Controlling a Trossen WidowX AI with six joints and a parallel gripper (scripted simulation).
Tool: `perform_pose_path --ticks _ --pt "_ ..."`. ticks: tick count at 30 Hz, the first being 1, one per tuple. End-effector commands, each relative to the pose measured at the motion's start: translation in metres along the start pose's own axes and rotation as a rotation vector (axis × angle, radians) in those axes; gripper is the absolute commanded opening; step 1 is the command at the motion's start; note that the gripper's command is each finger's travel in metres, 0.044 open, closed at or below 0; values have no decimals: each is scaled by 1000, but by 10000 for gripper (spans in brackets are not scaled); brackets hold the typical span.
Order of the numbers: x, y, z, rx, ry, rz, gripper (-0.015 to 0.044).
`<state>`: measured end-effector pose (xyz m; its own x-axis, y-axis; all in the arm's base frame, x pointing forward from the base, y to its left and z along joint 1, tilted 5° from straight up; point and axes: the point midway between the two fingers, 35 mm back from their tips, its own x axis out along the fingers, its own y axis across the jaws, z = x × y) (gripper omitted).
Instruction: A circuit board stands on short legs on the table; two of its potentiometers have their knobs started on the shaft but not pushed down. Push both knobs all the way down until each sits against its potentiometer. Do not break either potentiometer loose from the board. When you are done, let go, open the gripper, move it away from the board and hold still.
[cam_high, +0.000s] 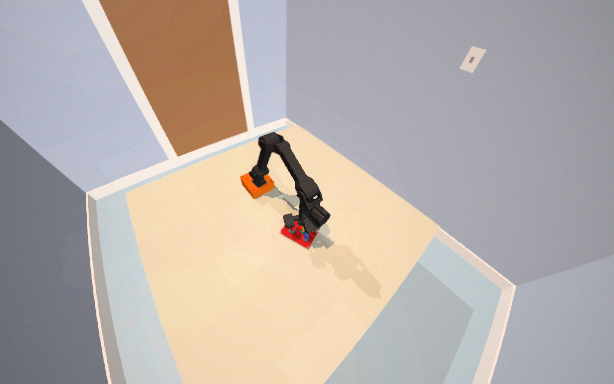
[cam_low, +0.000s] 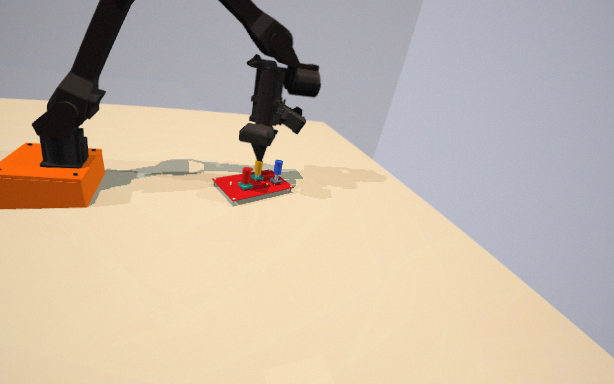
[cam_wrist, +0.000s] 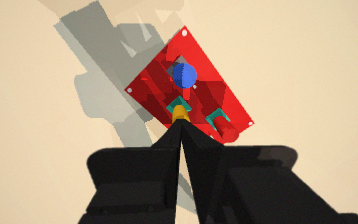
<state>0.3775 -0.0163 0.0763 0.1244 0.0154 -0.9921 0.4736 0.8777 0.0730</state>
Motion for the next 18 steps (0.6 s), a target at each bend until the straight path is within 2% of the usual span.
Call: perform_pose_path --ticks 1,16,18 --pt "-2 0 1 3 8 -6 0" --pt "-18 0 1 3 8 -7 0" --pt "-11 -1 -2 1 25 -12 53"
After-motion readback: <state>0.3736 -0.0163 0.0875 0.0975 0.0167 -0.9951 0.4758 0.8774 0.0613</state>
